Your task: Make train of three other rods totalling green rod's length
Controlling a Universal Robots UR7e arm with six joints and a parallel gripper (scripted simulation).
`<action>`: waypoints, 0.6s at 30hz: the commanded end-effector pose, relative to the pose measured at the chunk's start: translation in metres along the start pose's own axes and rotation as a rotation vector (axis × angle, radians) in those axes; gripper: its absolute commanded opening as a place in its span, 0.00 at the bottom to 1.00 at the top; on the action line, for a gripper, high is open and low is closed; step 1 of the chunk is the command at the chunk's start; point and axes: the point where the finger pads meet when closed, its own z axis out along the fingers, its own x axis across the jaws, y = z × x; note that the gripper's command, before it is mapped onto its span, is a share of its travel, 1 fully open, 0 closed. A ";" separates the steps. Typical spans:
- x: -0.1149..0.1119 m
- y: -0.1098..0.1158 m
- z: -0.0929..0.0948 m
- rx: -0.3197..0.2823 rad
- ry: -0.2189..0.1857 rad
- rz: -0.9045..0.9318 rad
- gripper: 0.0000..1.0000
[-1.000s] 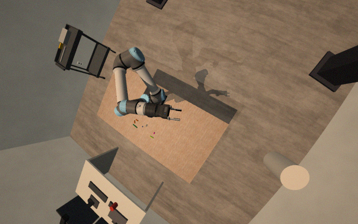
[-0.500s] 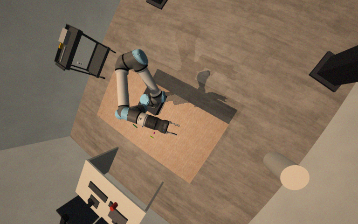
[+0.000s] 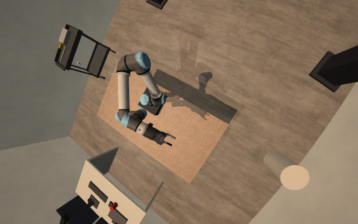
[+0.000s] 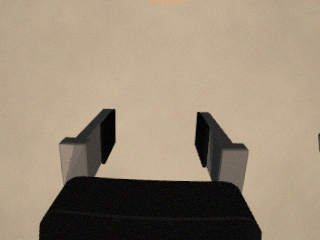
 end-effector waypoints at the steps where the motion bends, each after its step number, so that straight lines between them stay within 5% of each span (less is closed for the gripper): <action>1: -0.049 -0.018 0.002 0.029 -0.093 0.136 1.00; 13: -0.121 -0.050 -0.005 0.060 -0.238 0.343 1.00; 15: -0.121 -0.050 -0.005 0.060 -0.238 0.343 1.00; 18: -0.148 -0.064 -0.010 0.067 -0.296 0.426 1.00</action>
